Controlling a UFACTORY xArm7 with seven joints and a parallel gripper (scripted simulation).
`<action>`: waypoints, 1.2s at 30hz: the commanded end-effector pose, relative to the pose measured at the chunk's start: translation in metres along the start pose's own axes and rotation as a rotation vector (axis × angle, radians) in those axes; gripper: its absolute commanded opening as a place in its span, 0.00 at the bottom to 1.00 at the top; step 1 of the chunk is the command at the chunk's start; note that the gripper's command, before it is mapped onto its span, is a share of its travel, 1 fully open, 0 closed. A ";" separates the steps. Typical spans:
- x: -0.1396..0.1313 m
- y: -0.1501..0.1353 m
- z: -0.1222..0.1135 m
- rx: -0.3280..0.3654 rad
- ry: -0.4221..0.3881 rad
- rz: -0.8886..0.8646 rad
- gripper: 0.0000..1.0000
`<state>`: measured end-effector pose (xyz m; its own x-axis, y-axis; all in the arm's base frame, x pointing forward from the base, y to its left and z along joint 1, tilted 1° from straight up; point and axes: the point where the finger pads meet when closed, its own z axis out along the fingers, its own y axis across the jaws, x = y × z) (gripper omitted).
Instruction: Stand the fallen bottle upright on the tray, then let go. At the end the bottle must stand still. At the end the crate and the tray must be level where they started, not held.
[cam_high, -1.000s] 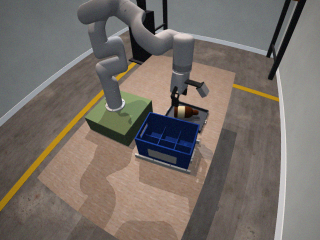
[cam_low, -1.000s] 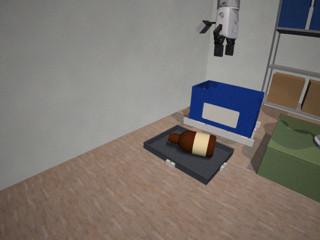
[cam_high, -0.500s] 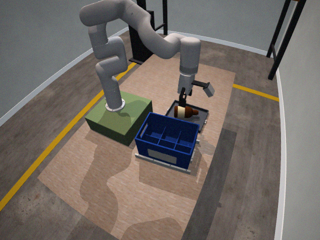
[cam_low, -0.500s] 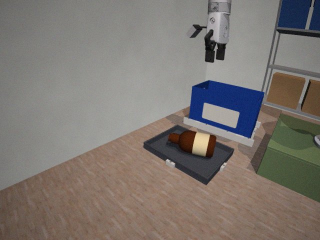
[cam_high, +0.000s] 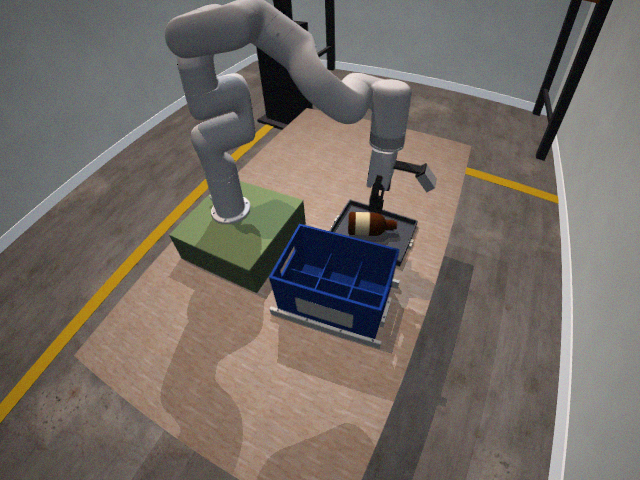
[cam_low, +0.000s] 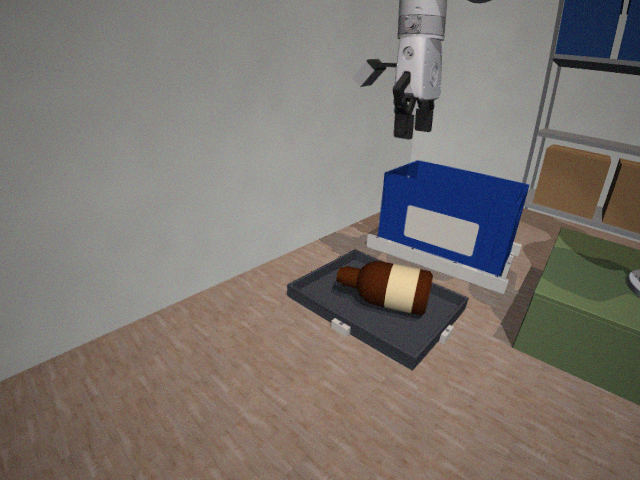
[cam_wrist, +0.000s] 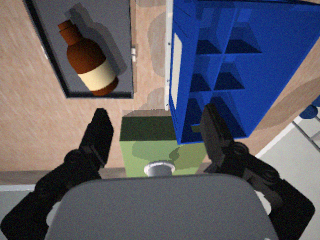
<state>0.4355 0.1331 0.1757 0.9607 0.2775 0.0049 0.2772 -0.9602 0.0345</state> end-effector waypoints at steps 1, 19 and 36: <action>0.011 -0.046 0.021 0.008 0.007 -0.088 1.00; 0.016 -0.085 0.039 0.022 0.012 -0.157 1.00; 0.016 -0.114 0.053 0.035 0.015 -0.207 1.00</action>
<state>0.4244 0.2270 0.1272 0.8978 0.4401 0.0129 0.4401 -0.8979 0.0089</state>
